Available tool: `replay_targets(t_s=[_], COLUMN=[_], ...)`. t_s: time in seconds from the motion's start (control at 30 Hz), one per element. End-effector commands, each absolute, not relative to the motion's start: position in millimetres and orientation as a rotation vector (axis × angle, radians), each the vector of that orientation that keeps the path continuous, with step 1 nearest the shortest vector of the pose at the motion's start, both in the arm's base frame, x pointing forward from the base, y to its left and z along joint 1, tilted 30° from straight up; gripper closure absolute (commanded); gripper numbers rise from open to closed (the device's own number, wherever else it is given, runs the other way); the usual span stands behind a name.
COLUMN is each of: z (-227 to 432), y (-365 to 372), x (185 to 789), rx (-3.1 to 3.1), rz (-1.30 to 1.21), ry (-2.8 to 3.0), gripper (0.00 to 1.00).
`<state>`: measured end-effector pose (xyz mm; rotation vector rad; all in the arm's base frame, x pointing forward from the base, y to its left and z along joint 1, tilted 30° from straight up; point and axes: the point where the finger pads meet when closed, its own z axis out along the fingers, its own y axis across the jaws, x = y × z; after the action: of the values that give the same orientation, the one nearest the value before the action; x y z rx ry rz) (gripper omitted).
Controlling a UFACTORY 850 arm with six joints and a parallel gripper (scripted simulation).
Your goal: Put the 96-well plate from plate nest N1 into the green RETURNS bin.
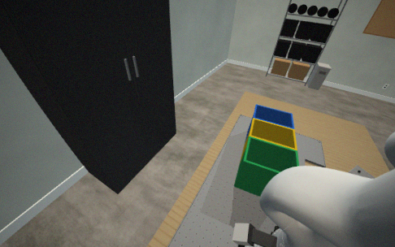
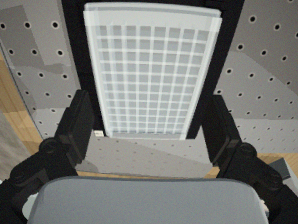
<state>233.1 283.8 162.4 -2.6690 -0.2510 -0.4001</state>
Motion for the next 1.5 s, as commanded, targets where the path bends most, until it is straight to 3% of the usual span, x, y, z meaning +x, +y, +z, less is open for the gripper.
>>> replay_targets(t_s=[0.0,1.47], z=[163,145], y=[284,293], x=[233,238], rx=[-2.668,-2.668], rz=[-0.413,-0.413], ry=[-0.249,-0.249], gripper=[0.0,0.0])
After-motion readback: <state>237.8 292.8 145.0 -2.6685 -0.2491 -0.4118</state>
